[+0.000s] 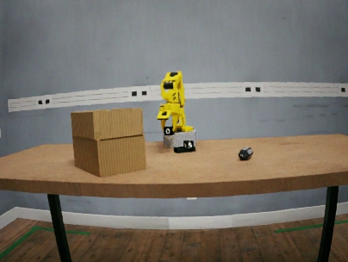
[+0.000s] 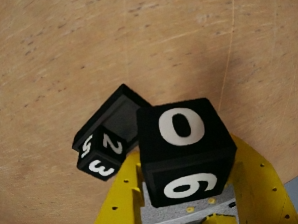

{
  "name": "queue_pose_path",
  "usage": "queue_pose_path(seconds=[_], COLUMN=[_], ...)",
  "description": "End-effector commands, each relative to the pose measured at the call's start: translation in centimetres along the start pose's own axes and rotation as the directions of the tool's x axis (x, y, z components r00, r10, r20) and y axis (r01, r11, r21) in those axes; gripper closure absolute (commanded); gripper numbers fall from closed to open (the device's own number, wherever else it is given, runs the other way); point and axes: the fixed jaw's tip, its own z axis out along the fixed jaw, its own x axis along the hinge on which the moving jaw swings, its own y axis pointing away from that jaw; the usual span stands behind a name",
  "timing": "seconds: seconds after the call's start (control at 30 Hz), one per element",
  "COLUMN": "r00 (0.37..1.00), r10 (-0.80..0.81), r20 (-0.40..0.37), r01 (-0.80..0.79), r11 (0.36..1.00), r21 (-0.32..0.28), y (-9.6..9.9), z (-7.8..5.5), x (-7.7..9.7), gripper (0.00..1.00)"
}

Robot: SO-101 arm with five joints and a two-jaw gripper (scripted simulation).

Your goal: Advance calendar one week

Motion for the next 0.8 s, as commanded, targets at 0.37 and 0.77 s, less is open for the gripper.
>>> queue_pose_path(seconds=[0.37, 0.77], r00=[0.964, 0.882], r10=[0.264, 0.47], r20=[0.017, 0.018], r01=[-0.264, -0.47], r11=[0.965, 0.883], r21=[-0.002, 0.0], y=[-5.0, -8.5], z=[-0.1, -0.2], x=[0.3, 1.8], gripper=[1.0, 1.0])
